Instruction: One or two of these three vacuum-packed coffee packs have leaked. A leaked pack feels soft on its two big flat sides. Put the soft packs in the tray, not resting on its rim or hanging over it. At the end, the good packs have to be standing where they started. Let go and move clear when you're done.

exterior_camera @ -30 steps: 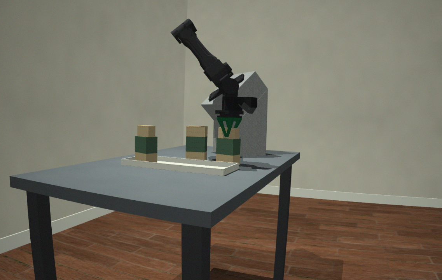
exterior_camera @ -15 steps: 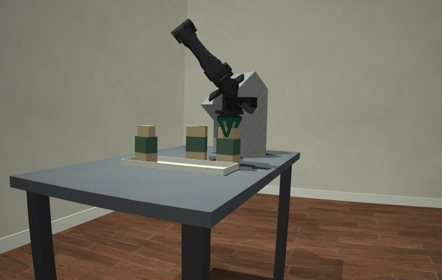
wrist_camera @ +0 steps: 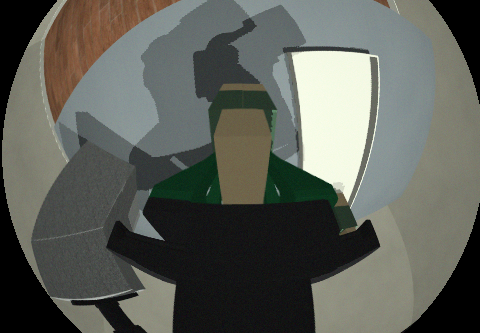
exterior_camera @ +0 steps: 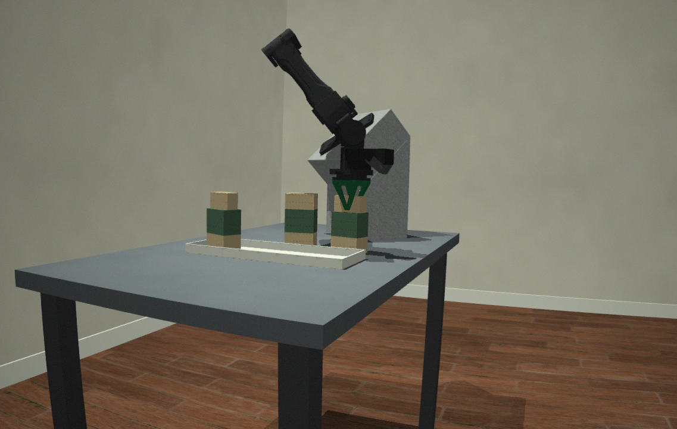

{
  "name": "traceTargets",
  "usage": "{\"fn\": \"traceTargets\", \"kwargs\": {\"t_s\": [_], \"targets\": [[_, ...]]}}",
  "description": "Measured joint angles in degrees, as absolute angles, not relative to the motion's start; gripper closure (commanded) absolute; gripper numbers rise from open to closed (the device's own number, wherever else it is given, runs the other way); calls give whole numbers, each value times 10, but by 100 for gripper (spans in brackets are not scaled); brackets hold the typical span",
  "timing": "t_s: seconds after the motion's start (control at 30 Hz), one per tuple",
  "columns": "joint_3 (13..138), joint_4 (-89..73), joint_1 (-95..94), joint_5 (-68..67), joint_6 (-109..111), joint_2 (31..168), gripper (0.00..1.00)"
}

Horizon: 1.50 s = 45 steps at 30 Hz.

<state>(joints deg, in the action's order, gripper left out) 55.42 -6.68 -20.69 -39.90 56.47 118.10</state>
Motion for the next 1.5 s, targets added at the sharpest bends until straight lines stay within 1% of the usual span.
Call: {"fn": "traceTargets", "kwargs": {"t_s": [0.6,1.2,1.5], "targets": [[554,-70,-207,-399,562,1180,74],[554,-168,-254,-416,507,1112,74],[554,-198,-262,-418,490,1105,74]]}}
